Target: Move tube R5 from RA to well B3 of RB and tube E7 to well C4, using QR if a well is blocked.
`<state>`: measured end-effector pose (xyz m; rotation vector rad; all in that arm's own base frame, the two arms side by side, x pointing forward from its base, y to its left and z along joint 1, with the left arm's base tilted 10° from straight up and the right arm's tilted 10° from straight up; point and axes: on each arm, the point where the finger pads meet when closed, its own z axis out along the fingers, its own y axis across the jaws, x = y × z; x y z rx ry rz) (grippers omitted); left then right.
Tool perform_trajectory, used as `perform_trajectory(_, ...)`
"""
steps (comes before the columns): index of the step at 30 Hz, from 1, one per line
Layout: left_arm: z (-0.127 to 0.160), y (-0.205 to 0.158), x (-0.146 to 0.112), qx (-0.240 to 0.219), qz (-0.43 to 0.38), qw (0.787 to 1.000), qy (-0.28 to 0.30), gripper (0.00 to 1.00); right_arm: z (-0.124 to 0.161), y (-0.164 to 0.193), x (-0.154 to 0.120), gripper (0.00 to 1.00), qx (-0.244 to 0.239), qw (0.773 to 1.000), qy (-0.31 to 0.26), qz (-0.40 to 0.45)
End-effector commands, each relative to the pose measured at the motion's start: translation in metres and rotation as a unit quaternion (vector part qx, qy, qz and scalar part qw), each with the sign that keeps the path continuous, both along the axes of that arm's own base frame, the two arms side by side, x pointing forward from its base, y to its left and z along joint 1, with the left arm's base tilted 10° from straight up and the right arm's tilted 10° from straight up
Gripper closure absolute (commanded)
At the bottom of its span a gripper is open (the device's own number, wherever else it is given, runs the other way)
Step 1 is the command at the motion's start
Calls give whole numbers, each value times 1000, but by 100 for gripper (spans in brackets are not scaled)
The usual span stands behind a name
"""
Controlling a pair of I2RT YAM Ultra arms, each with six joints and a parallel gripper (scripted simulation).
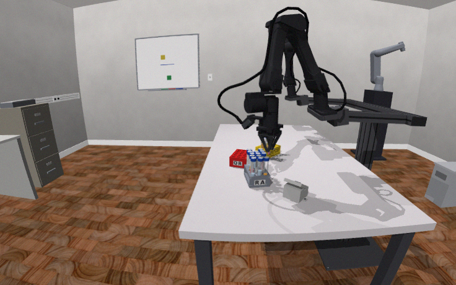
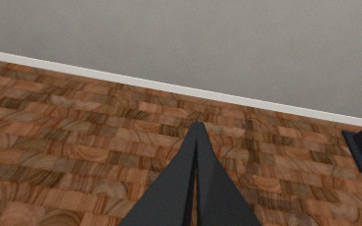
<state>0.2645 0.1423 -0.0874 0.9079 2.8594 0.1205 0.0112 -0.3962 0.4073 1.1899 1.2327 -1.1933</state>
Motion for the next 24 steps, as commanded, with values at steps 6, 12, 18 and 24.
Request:
perform_trajectory(6,-6,7,18,8,2,1000,-21,70,25,12,-8,100,-25,1000,-5,-11)
perform_trajectory(12,-16,7,21,8,0,1000,-21,70,25,12,-8,100,-25,1000,-5,-11)
perform_trajectory(18,-19,9,21,9,2,1000,-20,70,25,12,-8,100,-25,1000,-5,-11)
perform_trajectory(24,-24,0,6,1,2,1000,-7,70,25,12,-8,100,-25,1000,-5,-11)
